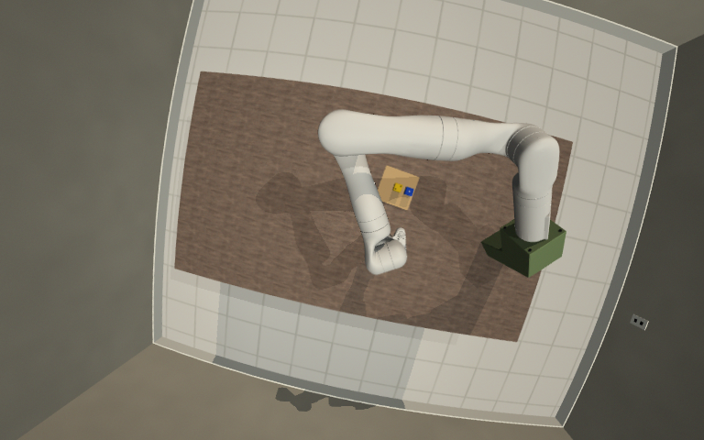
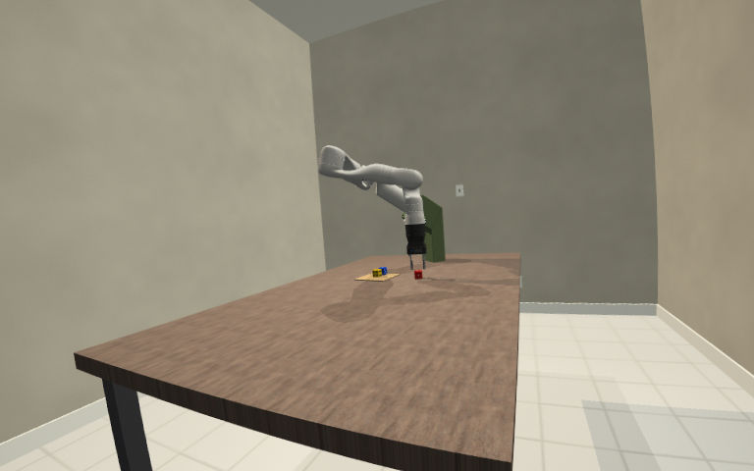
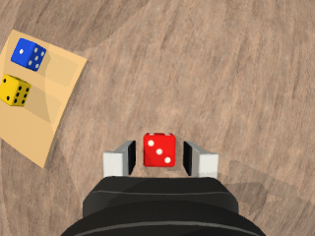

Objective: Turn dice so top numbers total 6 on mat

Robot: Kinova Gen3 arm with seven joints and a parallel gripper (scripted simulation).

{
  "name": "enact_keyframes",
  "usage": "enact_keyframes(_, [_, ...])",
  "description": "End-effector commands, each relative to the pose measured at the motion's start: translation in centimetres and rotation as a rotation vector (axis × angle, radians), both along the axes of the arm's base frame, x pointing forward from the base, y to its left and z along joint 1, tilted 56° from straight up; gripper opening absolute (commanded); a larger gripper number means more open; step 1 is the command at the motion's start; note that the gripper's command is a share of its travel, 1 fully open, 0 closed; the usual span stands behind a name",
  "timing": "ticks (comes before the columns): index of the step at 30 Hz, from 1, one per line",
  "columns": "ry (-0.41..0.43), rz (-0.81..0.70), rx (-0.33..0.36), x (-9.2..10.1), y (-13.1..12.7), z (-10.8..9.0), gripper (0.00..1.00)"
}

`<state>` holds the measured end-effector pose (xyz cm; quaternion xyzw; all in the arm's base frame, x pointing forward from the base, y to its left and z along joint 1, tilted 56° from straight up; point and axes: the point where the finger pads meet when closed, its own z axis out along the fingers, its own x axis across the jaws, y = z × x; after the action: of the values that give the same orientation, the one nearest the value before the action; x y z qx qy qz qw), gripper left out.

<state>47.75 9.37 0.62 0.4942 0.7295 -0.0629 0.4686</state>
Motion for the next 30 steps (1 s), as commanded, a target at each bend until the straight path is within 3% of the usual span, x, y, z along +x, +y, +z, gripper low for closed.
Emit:
enact_keyframes(1, [0.000, 0.001, 0.001, 0.0, 0.1, 0.0, 0.87])
enact_keyframes(30, [0.000, 0.001, 0.001, 2.2, -1.9, -2.0, 0.87])
